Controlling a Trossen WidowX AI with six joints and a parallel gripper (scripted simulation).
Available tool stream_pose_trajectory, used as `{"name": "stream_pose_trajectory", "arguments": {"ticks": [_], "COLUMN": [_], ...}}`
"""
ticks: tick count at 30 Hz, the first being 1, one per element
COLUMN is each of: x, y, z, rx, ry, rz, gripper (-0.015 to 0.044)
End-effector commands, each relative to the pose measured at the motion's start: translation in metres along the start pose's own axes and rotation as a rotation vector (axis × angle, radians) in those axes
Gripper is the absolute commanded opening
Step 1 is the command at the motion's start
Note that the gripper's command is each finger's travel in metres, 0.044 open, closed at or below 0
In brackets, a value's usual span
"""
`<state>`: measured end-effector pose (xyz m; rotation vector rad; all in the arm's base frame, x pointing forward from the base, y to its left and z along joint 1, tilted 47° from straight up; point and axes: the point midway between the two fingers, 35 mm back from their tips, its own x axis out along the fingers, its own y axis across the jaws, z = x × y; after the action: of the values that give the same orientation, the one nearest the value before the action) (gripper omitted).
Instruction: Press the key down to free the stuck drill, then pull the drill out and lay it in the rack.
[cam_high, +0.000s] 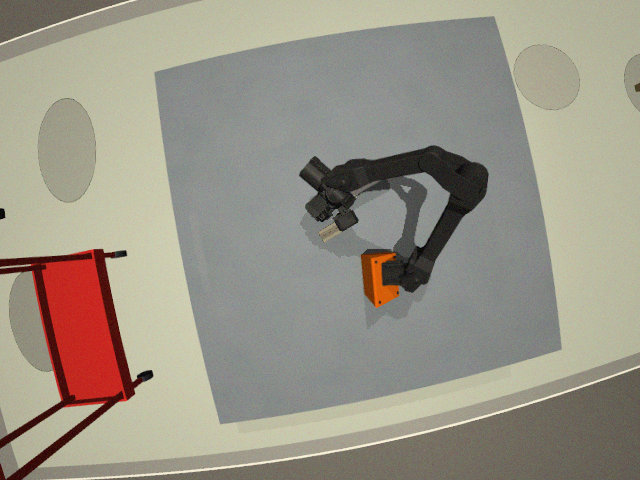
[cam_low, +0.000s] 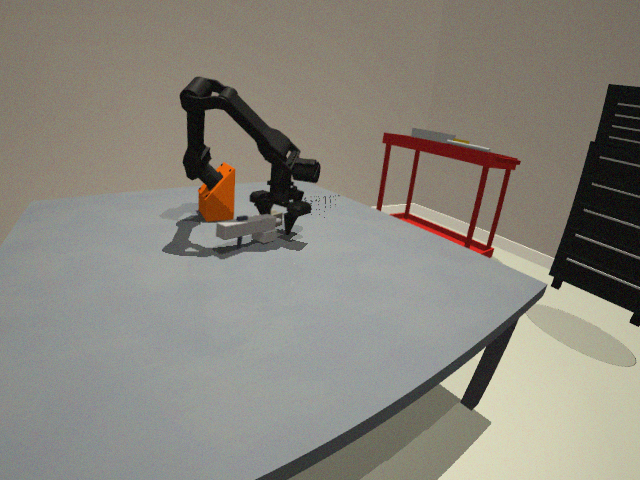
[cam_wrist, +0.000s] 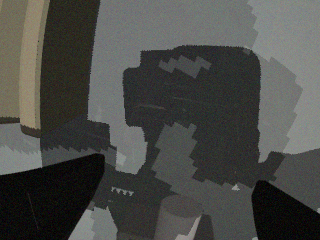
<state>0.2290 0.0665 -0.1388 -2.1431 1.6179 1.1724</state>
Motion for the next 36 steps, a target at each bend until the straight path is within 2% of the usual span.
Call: {"name": "stream_pose_trajectory", "arguments": {"ticks": [1,11,14,36], "x": [0.0,0.0,0.0,0.0], "y": [0.0,0.0,0.0,-0.001], "z": [0.0,0.0,0.0,0.025], "rx": [0.001,0.001,0.001,-0.003], "ry": [0.0,0.0,0.0,0.002], "rz": [0.0,0.0,0.0,-0.001], "gripper": [0.0282,0.002,0.0,0.0]}}
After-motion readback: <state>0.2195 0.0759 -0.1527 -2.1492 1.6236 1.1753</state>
